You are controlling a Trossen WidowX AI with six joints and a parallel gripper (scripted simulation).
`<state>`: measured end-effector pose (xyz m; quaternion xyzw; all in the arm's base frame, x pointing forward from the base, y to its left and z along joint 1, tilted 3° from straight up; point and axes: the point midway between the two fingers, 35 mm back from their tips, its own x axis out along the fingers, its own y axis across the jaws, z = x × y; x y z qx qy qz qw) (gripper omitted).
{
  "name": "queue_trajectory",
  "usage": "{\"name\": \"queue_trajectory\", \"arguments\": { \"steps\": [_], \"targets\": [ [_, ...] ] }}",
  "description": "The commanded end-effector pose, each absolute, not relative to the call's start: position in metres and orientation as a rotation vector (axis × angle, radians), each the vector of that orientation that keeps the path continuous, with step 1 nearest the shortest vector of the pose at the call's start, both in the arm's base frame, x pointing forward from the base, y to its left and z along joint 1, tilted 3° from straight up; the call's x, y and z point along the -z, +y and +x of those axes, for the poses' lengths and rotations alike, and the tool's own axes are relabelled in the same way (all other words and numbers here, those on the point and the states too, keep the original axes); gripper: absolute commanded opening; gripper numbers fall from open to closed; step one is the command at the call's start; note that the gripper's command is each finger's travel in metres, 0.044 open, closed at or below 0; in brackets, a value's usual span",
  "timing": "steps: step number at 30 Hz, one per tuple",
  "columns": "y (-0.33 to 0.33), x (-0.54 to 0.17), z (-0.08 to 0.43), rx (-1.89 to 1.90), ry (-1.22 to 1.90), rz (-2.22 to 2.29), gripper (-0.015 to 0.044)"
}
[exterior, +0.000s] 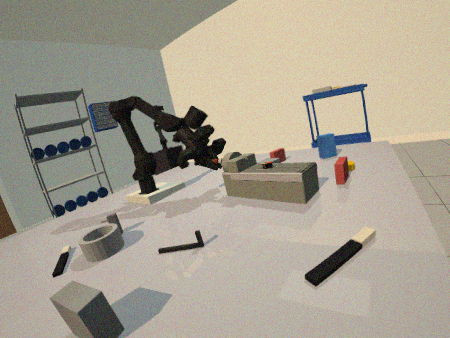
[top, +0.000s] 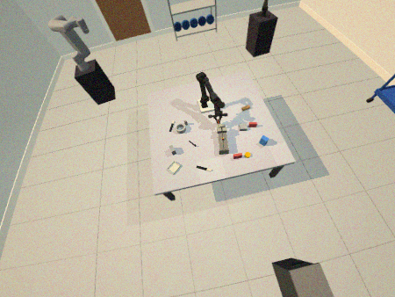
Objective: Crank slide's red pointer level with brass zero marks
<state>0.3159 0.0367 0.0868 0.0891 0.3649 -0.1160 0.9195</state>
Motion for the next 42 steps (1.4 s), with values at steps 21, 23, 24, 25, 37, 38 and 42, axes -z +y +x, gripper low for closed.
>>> {"name": "queue_trajectory", "arguments": {
  "steps": [21, 23, 24, 25, 37, 38, 42],
  "targets": [
    [0.035, -0.057, 0.316, 0.251, 0.764, 0.18, 0.0],
    [0.037, -0.055, 0.316, 0.251, 0.764, 0.18, 0.0],
    [0.038, -0.054, 0.317, 0.251, 0.764, 0.18, 0.0],
    [0.039, -0.052, 0.317, 0.25, 0.764, 0.18, 0.0],
    [0.054, -0.042, 0.321, 0.25, 0.764, 0.181, 0.0],
    [0.055, -0.041, 0.322, 0.25, 0.764, 0.182, 0.0],
    [0.06, -0.04, 0.323, 0.25, 0.764, 0.182, 0.0]
  ]
}}
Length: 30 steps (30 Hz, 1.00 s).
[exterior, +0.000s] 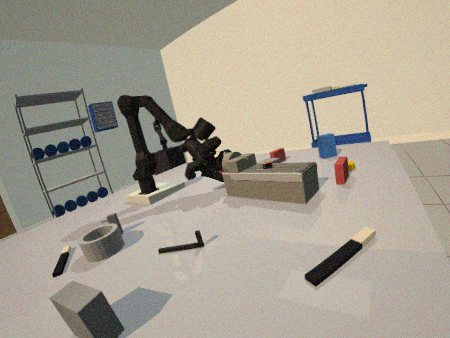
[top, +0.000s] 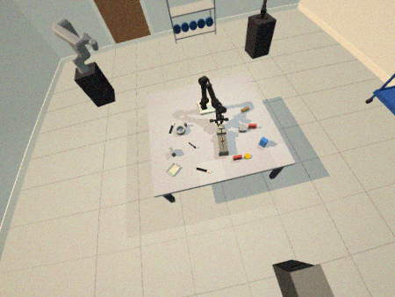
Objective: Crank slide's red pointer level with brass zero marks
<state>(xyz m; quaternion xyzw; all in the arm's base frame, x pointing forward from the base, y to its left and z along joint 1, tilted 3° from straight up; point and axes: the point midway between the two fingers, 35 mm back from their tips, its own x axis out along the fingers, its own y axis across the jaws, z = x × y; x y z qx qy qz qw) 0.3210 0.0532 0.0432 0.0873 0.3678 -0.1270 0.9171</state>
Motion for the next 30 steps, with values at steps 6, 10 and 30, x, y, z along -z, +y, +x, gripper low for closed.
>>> {"name": "queue_trajectory", "arguments": {
  "steps": [6, 10, 30],
  "targets": [
    [0.067, -0.041, 0.325, 0.249, 0.764, 0.183, 0.0],
    [0.07, -0.042, 0.327, 0.249, 0.764, 0.183, 0.0],
    [0.078, -0.046, 0.329, 0.249, 0.764, 0.184, 0.0]
  ]
}}
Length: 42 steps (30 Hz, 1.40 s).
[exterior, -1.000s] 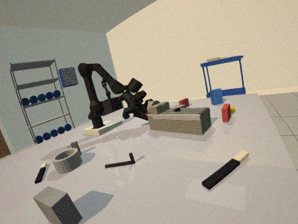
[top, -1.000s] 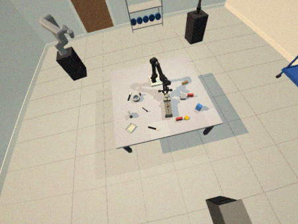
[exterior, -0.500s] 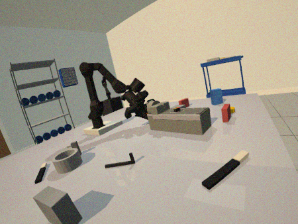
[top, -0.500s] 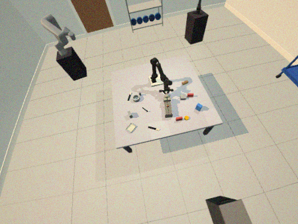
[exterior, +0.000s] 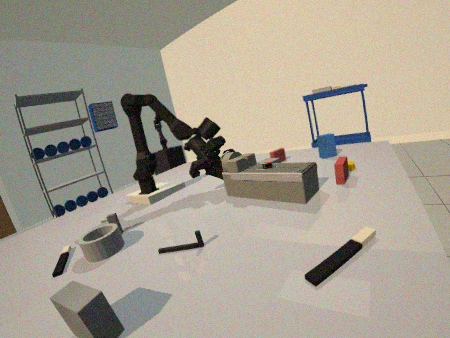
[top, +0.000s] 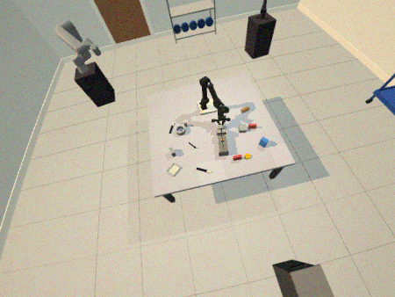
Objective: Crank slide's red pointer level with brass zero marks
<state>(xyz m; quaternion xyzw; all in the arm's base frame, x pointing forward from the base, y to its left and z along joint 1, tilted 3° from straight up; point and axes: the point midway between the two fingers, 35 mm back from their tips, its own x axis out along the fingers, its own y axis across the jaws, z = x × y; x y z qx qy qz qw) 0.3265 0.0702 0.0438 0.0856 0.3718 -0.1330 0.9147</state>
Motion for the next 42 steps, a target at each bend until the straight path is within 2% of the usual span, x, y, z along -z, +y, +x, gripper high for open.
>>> {"name": "queue_trajectory", "arguments": {
  "steps": [1, 42],
  "targets": [
    [0.0787, -0.0465, 0.3291, 0.249, 0.764, 0.184, 0.0],
    [0.0872, -0.0564, 0.3314, 0.248, 0.764, 0.185, 0.0]
  ]
}}
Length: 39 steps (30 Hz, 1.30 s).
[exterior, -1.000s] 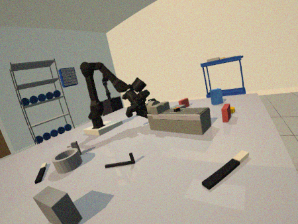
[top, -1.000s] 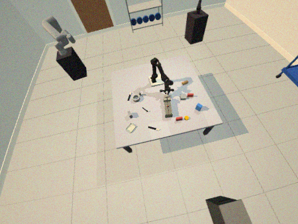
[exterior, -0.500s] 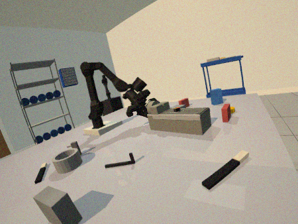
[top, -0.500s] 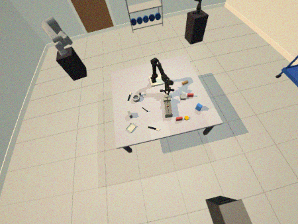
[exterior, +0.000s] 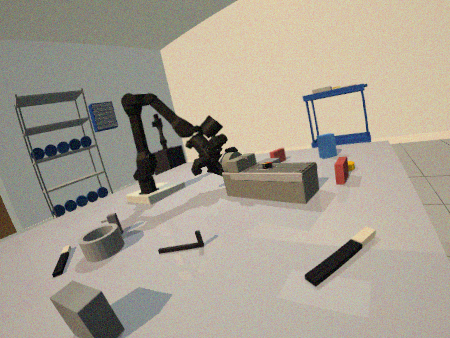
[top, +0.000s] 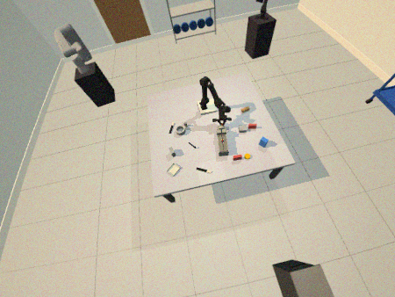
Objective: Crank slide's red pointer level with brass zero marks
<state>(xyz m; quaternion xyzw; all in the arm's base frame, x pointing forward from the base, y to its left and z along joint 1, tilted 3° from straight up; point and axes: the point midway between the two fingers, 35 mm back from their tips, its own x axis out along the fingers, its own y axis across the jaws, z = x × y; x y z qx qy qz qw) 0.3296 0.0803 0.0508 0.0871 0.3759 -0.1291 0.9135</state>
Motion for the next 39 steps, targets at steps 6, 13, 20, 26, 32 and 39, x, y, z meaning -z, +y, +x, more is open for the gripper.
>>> {"name": "queue_trajectory", "arguments": {
  "steps": [6, 13, 20, 26, 32, 39],
  "targets": [
    [0.089, -0.058, 0.332, 0.248, 0.764, 0.185, 0.0],
    [0.09, -0.061, 0.332, 0.248, 0.764, 0.185, 0.0],
    [0.091, -0.065, 0.332, 0.248, 0.763, 0.185, 0.0],
    [0.092, -0.069, 0.332, 0.248, 0.763, 0.185, 0.0],
    [0.093, -0.073, 0.332, 0.248, 0.763, 0.186, 0.0],
    [0.092, -0.08, 0.332, 0.248, 0.763, 0.186, 0.0]
  ]
}}
